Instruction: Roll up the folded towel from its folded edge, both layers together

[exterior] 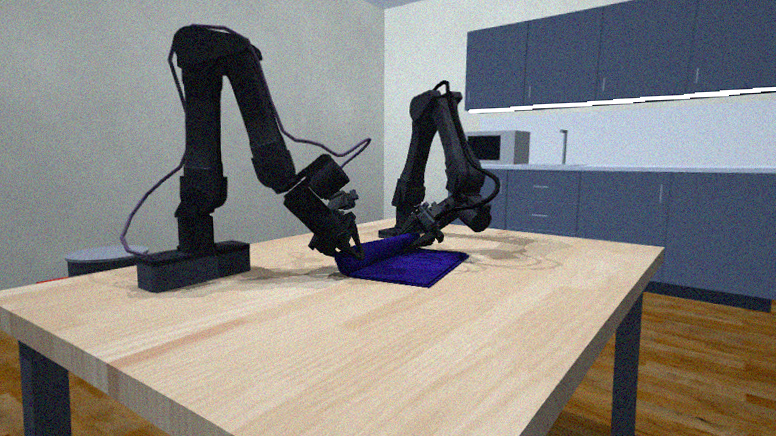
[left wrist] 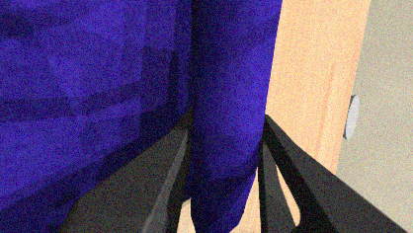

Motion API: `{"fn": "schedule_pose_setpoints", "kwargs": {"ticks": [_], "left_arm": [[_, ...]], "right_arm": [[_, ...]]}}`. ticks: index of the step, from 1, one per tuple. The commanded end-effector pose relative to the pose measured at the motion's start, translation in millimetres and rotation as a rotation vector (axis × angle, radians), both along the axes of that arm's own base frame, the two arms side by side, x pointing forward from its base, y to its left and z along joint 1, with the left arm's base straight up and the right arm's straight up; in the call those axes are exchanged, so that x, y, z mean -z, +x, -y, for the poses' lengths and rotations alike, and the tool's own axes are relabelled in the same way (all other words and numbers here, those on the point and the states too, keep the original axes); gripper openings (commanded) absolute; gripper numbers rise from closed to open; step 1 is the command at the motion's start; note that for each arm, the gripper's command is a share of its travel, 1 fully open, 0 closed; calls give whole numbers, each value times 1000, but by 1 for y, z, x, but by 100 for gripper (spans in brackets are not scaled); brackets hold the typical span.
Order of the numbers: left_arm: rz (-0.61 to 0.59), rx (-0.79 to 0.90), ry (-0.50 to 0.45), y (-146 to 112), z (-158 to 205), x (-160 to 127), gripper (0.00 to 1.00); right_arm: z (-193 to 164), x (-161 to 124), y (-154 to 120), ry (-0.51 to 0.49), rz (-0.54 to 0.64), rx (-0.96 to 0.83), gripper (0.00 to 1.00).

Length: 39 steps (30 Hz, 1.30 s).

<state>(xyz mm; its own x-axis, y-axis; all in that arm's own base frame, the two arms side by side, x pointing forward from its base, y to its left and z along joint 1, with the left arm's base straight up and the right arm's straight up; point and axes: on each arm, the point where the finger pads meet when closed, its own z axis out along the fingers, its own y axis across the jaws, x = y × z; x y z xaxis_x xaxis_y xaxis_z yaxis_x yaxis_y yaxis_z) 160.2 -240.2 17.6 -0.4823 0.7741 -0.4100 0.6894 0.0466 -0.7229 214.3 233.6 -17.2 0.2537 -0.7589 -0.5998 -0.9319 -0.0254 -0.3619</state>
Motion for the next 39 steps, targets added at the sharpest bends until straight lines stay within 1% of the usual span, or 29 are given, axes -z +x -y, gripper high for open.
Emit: {"fn": "schedule_pose_setpoints", "kwargs": {"ticks": [1,4,6,12,16,21,23,29,33,35,38,39], "left_arm": [[24,13,13,4,-2,3,46],[24,13,13,4,-2,0,59],[24,13,13,4,-2,0,59],[24,13,13,4,-2,-5,85],[24,13,13,9,-7,-10,85],[24,13,13,23,-23,-25,85],[24,13,13,23,-23,-25,85],[24,13,13,39,-42,-42,85],[27,13,13,42,-45,-45,85],[51,12,13,41,-44,-45,86],[123,9,14,38,-41,-45,87],[123,9,14,38,-41,-45,87]], "right_arm": [[1,5,-6,-1,-21,1,22],[1,5,-6,-1,-21,1,22],[1,5,-6,-1,-21,1,22],[1,5,-6,-1,-21,1,22],[1,5,-6,-3,-39,1,22],[1,4,-6,-8,-105,1,22],[1,4,-6,-8,-105,1,22],[1,2,-6,-18,-235,1,22],[1,1,-6,-26,-343,1,22],[1,1,-6,-31,-401,1,22],[1,0,-6,-38,-493,1,22],[1,0,-6,-38,-493,1,22]]}}
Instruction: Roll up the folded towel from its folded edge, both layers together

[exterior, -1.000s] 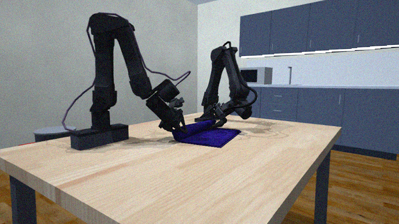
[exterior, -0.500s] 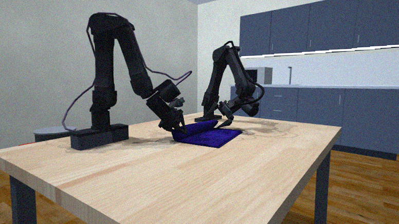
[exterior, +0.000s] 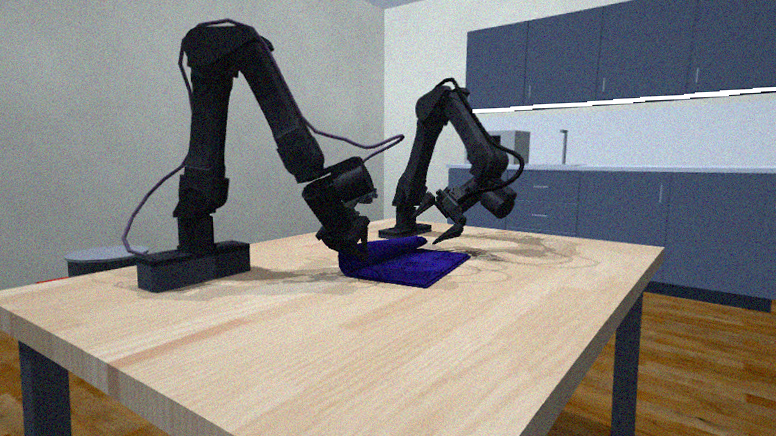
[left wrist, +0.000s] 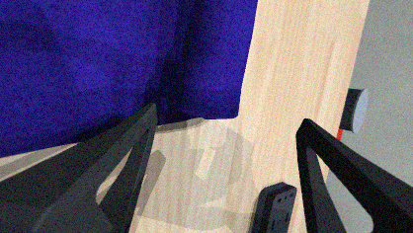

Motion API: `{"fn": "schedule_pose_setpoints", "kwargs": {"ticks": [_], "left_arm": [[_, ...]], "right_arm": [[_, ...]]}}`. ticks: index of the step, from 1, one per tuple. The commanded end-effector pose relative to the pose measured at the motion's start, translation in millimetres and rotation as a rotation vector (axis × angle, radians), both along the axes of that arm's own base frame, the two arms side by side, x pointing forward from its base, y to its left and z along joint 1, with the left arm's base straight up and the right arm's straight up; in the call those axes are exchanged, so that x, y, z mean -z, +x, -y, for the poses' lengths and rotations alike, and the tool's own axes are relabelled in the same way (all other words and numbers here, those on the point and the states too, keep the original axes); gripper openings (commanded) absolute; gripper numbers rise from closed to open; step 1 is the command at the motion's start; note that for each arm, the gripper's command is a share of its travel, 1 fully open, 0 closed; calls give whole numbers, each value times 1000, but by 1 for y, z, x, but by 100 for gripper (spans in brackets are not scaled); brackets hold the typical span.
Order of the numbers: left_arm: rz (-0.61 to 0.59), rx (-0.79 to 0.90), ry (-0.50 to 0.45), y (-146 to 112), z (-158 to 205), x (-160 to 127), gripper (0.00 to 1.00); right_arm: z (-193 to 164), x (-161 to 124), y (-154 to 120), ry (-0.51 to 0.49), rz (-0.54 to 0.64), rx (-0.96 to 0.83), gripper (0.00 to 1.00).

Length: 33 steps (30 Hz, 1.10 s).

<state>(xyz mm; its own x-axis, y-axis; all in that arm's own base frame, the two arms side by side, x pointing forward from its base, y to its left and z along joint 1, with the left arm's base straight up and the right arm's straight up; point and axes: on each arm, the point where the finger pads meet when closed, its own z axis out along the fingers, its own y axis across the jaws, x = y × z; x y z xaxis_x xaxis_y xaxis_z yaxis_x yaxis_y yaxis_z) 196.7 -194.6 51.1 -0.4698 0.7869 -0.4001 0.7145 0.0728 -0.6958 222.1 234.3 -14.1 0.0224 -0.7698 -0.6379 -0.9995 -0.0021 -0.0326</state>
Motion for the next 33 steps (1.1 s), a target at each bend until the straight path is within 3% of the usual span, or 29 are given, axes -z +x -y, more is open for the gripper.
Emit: {"fn": "schedule_pose_setpoints", "kwargs": {"ticks": [1,6,16,18,26,33], "left_arm": [[87,13,-20,2,4,-12,87],[282,8,-16,-5,11,-13,89],[782,-7,-8,-23,27,-14,93],[782,-7,-8,-23,27,-14,93],[1077,-15,-2,-33,37,-16,96],[1123,-17,-1,-35,39,-16,98]], "right_arm": [[2,3,-14,-20,-156,-28,22],[2,1,-14,-30,-313,-29,22],[2,-2,-14,-48,-602,-29,22],[2,-2,-14,-48,-602,-29,22],[2,-4,-14,-58,-764,-30,22],[2,-4,-14,-61,-816,-30,22]]}}
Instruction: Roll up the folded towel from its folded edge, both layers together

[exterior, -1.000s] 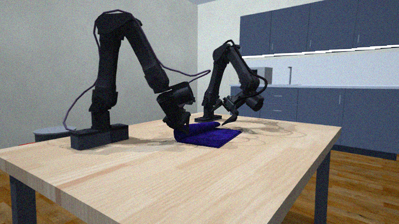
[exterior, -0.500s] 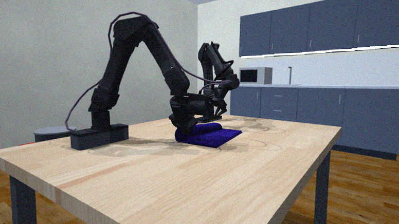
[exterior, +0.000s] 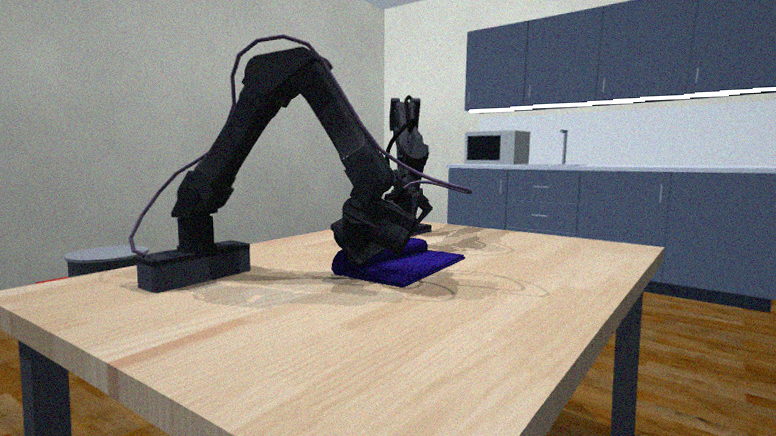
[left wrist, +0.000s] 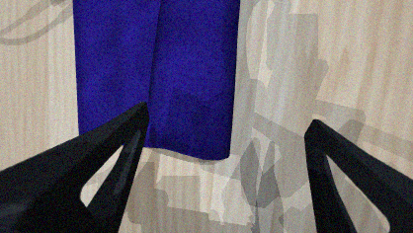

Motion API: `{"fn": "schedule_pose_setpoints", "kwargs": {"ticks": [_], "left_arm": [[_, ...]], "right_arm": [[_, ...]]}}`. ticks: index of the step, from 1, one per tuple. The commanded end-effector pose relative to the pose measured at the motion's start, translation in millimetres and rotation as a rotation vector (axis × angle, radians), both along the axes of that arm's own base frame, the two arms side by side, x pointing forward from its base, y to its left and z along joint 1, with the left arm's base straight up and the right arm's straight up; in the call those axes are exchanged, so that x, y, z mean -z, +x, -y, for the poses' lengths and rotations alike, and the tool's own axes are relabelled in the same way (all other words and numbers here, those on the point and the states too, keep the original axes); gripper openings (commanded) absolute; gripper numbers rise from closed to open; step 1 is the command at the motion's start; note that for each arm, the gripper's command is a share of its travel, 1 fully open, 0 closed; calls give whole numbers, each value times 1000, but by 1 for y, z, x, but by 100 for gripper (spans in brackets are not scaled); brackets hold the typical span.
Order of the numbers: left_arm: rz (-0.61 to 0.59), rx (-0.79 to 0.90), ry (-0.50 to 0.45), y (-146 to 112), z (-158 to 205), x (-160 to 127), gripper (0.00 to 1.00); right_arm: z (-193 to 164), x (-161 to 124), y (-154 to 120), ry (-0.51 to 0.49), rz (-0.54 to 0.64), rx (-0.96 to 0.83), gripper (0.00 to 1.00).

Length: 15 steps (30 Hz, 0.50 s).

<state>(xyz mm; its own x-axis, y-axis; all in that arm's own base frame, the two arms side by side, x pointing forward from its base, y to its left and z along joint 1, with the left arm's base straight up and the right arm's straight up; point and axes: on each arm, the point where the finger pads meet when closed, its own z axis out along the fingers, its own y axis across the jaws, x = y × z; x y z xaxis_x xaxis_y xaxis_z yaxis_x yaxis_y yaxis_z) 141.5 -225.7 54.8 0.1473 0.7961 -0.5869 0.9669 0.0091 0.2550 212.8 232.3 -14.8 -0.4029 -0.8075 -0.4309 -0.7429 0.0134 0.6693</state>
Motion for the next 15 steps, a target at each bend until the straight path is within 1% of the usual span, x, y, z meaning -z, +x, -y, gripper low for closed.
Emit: {"fn": "schedule_pose_setpoints", "kwargs": {"ticks": [1,11,15], "left_arm": [[93,-71,-39,20,8,-12,98],[91,24,-43,29,12,-14,98],[91,24,-43,28,12,-8,98]], "right_arm": [[0,-5,-4,11,-51,-18,22],[0,7,-4,11,-51,-18,22],[0,7,-4,11,-51,-18,22]]}}
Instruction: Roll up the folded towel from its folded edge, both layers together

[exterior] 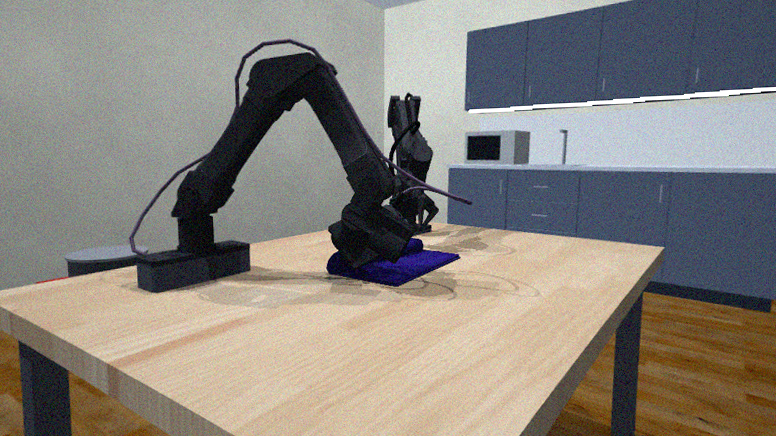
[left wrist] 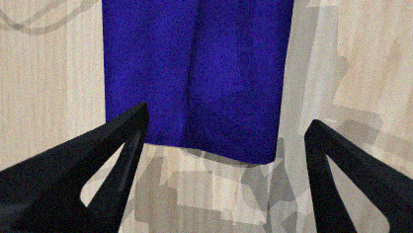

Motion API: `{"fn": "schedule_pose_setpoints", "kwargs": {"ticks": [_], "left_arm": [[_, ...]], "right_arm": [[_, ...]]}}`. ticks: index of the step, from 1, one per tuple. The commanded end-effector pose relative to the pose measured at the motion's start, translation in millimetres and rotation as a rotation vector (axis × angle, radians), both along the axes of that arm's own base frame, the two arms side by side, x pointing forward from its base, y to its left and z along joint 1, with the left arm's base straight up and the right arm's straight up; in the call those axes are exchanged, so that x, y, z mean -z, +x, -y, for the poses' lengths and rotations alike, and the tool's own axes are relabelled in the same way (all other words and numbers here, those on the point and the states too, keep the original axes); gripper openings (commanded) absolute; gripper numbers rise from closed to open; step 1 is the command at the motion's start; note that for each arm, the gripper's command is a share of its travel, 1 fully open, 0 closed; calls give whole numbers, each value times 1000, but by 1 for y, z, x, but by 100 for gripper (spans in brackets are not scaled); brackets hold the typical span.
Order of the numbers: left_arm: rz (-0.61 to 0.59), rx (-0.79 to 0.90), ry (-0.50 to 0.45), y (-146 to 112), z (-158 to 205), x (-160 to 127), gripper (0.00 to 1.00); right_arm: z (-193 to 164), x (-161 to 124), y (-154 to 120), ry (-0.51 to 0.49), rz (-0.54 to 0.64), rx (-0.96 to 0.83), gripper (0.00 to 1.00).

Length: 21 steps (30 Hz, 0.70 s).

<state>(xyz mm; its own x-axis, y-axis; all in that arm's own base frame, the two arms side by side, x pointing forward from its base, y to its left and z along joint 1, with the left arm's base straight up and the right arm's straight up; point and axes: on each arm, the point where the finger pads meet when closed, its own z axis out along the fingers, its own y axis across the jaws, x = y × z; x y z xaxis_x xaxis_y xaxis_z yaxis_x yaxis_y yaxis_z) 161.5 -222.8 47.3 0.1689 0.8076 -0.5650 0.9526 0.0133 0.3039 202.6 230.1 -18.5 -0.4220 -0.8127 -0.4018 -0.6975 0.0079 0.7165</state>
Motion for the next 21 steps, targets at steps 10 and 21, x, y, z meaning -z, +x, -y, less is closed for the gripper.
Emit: {"fn": "schedule_pose_setpoints", "kwargs": {"ticks": [10,21], "left_arm": [[41,35,-60,3,16,17,98],[41,34,-60,4,22,29,98]], "right_arm": [[-2,3,6,14,15,-8,22],[-2,3,6,14,15,-8,22]]}}
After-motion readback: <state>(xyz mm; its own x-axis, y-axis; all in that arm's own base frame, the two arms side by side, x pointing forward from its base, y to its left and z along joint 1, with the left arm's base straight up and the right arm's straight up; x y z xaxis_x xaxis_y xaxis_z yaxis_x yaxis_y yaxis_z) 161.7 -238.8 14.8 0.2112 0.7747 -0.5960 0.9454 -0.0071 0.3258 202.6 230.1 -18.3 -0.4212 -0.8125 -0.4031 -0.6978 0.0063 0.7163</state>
